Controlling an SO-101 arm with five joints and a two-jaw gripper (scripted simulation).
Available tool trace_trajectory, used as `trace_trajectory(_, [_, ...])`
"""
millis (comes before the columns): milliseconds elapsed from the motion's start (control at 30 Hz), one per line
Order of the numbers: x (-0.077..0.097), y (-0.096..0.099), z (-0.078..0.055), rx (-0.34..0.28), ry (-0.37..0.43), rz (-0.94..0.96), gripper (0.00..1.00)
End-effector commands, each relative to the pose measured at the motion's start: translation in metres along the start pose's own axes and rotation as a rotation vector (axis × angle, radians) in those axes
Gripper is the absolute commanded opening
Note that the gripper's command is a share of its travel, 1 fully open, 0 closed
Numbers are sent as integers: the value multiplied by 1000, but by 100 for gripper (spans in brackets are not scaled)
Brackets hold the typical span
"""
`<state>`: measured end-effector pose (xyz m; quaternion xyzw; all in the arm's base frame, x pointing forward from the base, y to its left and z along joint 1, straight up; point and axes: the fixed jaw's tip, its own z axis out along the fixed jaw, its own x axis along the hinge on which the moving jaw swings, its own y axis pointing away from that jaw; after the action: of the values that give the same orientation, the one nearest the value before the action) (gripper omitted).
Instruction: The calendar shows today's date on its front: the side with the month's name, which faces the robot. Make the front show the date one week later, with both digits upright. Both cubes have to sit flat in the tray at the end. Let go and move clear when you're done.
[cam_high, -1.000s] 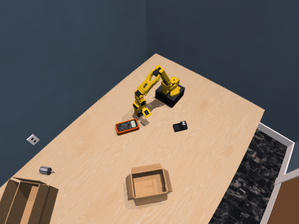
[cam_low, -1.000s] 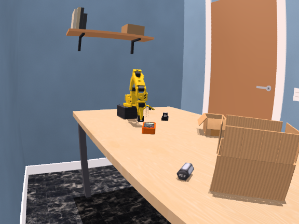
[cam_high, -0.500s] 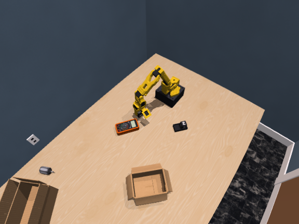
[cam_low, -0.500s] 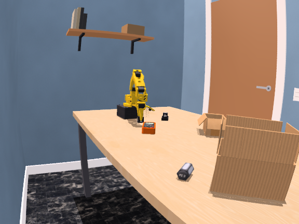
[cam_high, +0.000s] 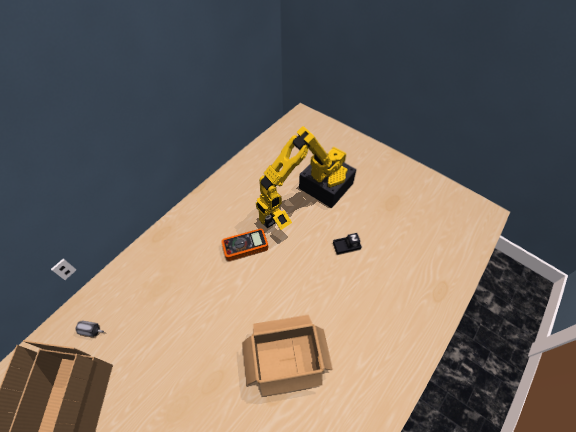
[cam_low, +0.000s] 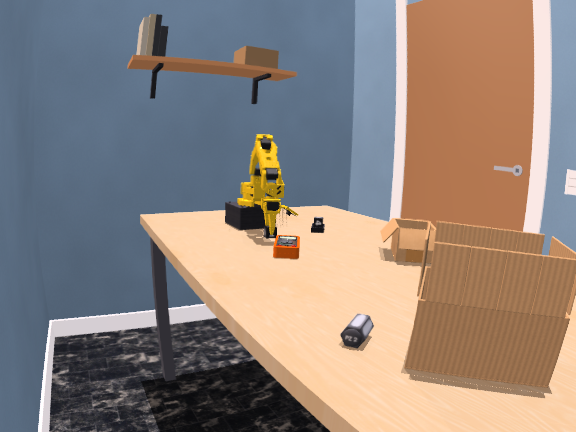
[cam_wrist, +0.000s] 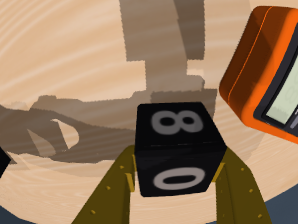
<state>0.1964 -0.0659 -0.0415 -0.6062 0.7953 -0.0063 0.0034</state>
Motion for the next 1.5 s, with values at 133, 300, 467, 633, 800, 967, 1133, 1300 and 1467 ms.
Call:
trace_trajectory(133, [2,2,6,-10,-2,0,0])
trace_trajectory(300, [2,2,7,-10,-2,0,0])
trace_trajectory(467, [2,2,9,-10,-2,0,0])
trace_trajectory(633, [2,3,12,-10,-2,0,0])
trace_trajectory(800, [2,3,12,-10,-2,0,0])
trace_trajectory(967, [2,3,13,-10,-2,0,0])
trace_trajectory(1133, [2,3,15,-10,-2,0,0])
trace_trajectory(1300, [2,3,16,-10,-2,0,0])
trace_trajectory(1467, [2,3,16,-10,-2,0,1])
